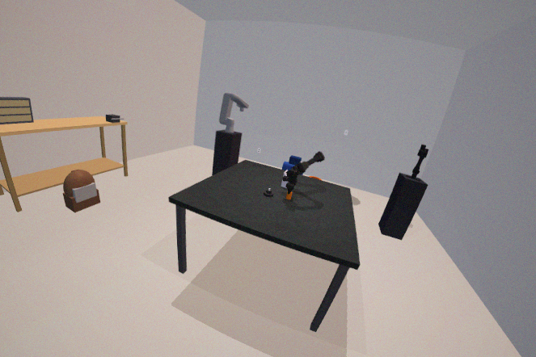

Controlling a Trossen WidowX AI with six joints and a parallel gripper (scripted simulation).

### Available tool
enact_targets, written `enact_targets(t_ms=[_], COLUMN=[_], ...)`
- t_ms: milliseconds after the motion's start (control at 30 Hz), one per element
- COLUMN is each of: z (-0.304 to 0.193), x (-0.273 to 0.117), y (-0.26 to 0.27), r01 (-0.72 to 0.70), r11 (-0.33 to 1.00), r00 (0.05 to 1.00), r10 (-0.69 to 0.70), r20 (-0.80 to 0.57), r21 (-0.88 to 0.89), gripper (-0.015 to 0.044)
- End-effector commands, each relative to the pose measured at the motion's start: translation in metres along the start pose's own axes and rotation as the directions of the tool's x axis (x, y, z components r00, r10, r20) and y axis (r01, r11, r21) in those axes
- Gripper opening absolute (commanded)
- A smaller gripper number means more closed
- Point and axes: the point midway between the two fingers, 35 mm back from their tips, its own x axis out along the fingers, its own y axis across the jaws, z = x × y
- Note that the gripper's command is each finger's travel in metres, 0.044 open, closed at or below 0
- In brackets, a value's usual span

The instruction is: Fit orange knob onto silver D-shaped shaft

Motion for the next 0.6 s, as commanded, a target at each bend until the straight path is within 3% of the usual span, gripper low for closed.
enact_targets(t_ms=[0, 567], z=[0.0, -0.001], x=[0.008, 0.035], y=[0.0, -0.001], r01=[0.002, 0.002], r11=[1.0, 1.0], r00=[1.0, 1.0], r10=[-0.002, -0.002], r20=[-0.003, -0.005], r21=[0.004, 0.004], gripper=[0.044, 0.044])
